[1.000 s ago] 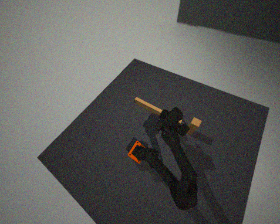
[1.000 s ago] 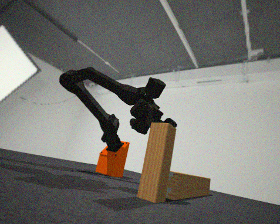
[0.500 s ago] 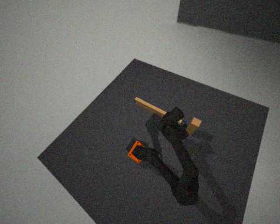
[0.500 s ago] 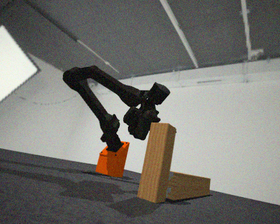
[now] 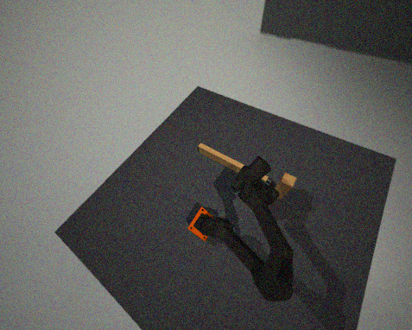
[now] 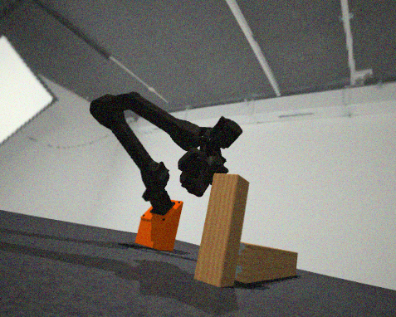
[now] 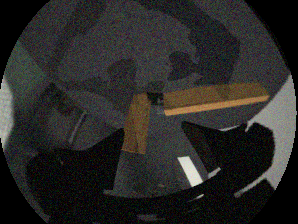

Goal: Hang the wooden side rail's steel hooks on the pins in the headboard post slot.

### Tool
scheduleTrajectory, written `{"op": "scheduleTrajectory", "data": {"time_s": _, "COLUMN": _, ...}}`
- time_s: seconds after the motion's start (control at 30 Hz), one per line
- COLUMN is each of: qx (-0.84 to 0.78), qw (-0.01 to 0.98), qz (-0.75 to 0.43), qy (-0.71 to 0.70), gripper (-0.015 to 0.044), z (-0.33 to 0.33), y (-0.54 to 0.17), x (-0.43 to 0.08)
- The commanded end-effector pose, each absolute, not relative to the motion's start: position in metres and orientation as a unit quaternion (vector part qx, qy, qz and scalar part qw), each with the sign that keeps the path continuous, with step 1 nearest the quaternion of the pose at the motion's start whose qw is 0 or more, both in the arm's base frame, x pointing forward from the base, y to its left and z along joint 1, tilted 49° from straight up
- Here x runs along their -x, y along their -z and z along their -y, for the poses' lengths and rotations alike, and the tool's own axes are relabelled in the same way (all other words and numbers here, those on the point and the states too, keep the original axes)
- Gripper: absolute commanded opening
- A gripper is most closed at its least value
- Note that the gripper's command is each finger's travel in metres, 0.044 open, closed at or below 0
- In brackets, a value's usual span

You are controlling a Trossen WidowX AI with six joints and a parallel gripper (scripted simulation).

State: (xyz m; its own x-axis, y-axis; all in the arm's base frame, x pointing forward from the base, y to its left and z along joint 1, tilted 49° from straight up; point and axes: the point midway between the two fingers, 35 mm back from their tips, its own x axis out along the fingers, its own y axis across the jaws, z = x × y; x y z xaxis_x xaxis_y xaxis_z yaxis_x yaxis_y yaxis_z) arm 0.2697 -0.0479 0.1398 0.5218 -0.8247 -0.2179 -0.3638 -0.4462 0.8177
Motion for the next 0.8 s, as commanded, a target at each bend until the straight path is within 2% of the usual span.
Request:
{"op": "scheduleTrajectory", "data": {"time_s": 0.0, "qx": -0.741, "qw": 0.475, "qz": 0.300, "qy": 0.368, "gripper": 0.0440, "z": 0.035, "y": -0.136, "x": -0.279}}
{"op": "scheduleTrajectory", "data": {"time_s": 0.13, "qx": -0.646, "qw": 0.595, "qz": 0.219, "qy": 0.425, "gripper": 0.0440, "z": 0.030, "y": -0.136, "x": -0.286}}
{"op": "scheduleTrajectory", "data": {"time_s": 0.4, "qx": -0.322, "qw": 0.804, "qz": -0.011, "qy": 0.499, "gripper": 0.0440, "z": 0.023, "y": -0.140, "x": -0.300}}
{"op": "scheduleTrajectory", "data": {"time_s": 0.57, "qx": -0.091, "qw": 0.851, "qz": -0.172, "qy": 0.488, "gripper": 0.0440, "z": 0.020, "y": -0.141, "x": -0.307}}
{"op": "scheduleTrajectory", "data": {"time_s": 0.77, "qx": 0.156, "qw": 0.824, "qz": -0.338, "qy": 0.427, "gripper": 0.0440, "z": 0.019, "y": -0.140, "x": -0.313}}
